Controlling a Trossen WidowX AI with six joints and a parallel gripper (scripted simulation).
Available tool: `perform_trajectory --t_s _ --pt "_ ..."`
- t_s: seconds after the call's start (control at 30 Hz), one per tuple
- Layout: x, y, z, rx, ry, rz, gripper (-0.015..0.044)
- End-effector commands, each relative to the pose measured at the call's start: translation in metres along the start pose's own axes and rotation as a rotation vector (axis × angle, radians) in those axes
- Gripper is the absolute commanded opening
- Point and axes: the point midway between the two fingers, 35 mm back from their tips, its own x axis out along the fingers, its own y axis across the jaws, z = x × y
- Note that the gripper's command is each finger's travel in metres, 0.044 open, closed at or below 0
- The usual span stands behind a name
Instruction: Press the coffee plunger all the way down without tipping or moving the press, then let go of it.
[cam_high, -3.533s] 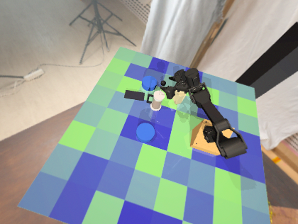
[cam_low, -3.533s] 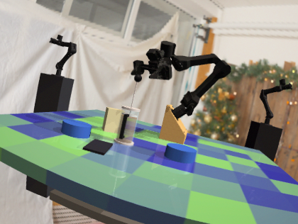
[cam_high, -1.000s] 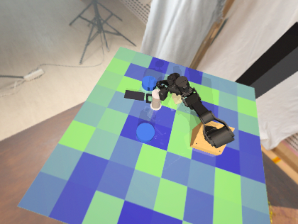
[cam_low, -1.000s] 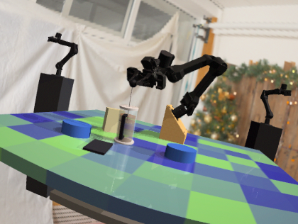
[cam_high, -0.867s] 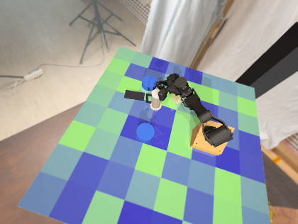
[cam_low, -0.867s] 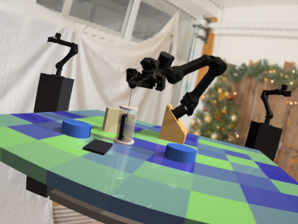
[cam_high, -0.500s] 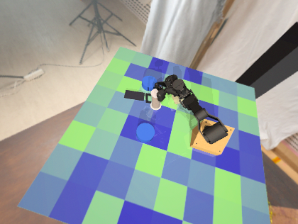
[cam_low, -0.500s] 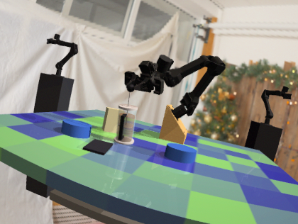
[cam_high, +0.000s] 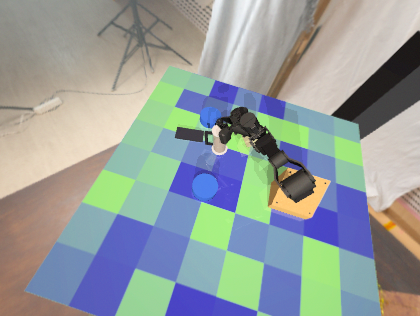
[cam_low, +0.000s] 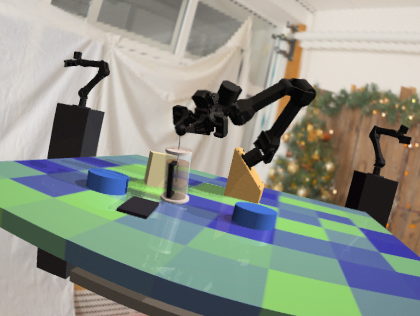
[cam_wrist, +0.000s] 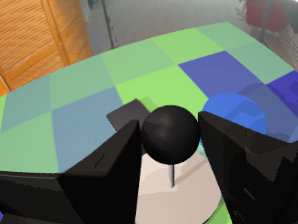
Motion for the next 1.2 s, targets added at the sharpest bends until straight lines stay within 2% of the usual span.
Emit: perform_trajectory --t_s 0.0,1.17 --pt "0.0078 0.0007 -0.025 0.032 0.076 0.007 0.0129" --pt "0.0139 -0.0009 -0.0194 0.031 0.075 0.007 0.0129"
